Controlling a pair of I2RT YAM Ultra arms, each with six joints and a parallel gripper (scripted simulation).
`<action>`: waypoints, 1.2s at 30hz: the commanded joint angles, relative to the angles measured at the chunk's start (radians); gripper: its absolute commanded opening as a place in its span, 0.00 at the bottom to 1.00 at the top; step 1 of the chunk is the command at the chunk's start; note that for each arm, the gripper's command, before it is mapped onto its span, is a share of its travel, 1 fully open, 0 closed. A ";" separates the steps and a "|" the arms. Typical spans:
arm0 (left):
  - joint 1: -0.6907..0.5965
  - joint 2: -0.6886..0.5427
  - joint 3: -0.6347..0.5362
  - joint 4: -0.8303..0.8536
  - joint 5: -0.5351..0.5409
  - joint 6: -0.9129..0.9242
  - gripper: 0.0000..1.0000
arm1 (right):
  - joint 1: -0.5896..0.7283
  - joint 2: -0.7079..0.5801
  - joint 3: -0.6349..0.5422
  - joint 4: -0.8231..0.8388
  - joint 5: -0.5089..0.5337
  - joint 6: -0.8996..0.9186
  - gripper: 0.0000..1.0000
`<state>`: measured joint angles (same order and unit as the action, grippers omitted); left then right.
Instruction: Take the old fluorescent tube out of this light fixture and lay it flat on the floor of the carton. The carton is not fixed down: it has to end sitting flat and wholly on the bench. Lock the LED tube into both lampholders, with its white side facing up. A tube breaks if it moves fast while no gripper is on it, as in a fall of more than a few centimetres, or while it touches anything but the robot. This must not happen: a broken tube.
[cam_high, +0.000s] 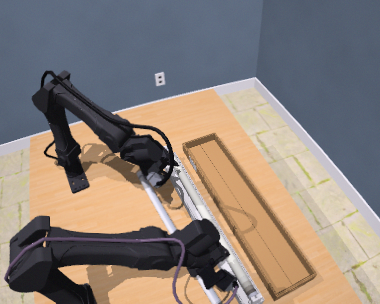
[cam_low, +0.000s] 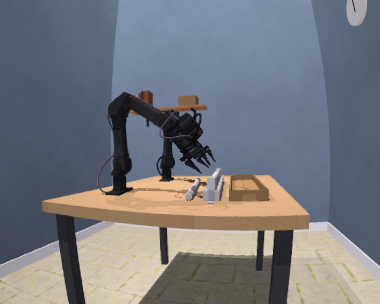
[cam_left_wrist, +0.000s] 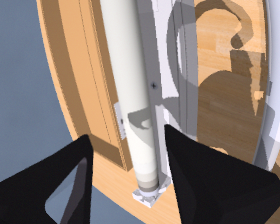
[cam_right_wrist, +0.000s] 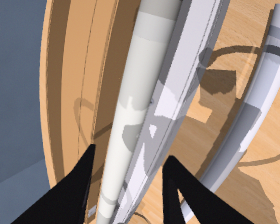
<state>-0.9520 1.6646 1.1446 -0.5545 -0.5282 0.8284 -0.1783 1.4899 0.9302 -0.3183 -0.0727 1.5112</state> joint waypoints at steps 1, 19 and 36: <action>0.009 -0.009 0.045 -0.040 -0.040 -0.015 0.49 | -0.017 -0.040 0.042 -0.008 -0.017 0.041 0.49; 0.018 0.036 -0.024 0.072 0.031 0.018 0.49 | 0.019 0.050 0.020 0.071 0.030 -0.025 0.49; 0.079 0.133 -0.044 0.225 0.058 0.081 0.49 | 0.028 0.195 0.036 0.208 0.035 -0.002 0.49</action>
<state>-0.8894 1.7733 1.1137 -0.3889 -0.4873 0.8848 -0.1623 1.6539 0.9382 -0.1589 -0.0551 1.5036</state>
